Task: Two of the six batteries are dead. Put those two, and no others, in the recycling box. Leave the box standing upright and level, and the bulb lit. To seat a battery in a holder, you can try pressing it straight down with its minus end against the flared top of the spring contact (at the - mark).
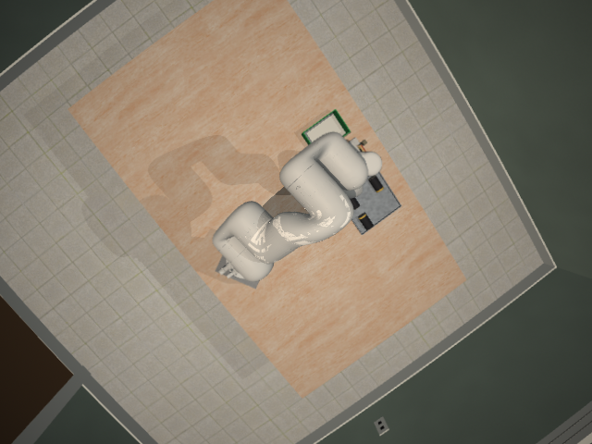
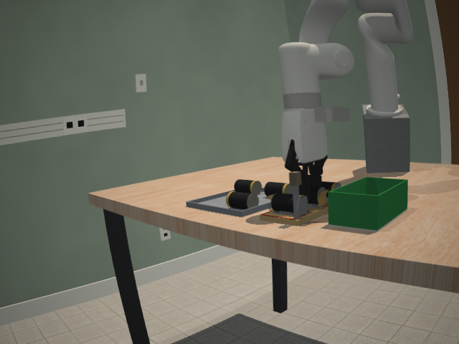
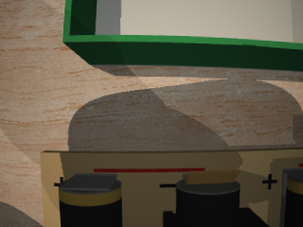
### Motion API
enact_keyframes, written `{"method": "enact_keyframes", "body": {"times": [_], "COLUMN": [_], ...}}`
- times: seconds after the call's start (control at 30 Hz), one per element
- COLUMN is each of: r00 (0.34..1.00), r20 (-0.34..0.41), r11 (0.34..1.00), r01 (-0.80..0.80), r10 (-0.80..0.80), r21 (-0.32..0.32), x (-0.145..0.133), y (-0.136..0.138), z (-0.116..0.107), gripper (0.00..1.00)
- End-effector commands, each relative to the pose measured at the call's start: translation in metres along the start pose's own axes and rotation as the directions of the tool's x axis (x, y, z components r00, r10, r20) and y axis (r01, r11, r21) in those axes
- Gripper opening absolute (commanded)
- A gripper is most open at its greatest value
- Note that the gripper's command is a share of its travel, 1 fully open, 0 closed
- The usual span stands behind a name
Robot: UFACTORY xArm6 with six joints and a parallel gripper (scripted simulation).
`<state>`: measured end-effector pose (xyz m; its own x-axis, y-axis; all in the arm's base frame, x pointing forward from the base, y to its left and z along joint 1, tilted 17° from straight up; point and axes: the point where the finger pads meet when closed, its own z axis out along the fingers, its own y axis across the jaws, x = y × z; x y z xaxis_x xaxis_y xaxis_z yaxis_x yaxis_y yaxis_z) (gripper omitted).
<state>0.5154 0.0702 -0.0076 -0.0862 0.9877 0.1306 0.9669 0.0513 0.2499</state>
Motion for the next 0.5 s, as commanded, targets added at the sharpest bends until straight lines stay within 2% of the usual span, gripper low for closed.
{"method": "enact_keyframes", "body": {"times": [0.0, 0.2, 0.47], "r00": [1.000, 1.000, 1.000], "r20": [0.000, 0.000, 0.000], "r11": [1.000, 1.000, 1.000], "r01": [0.000, 0.000, 0.000], "r10": [0.000, 0.000, 0.000], "r21": [-0.007, -0.007, -0.007], "x": [0.000, 0.000, 0.000], "y": [0.003, 0.003, 0.003], "z": [-0.018, -0.041, -0.043], "gripper": [0.28, 0.28, 0.28]}}
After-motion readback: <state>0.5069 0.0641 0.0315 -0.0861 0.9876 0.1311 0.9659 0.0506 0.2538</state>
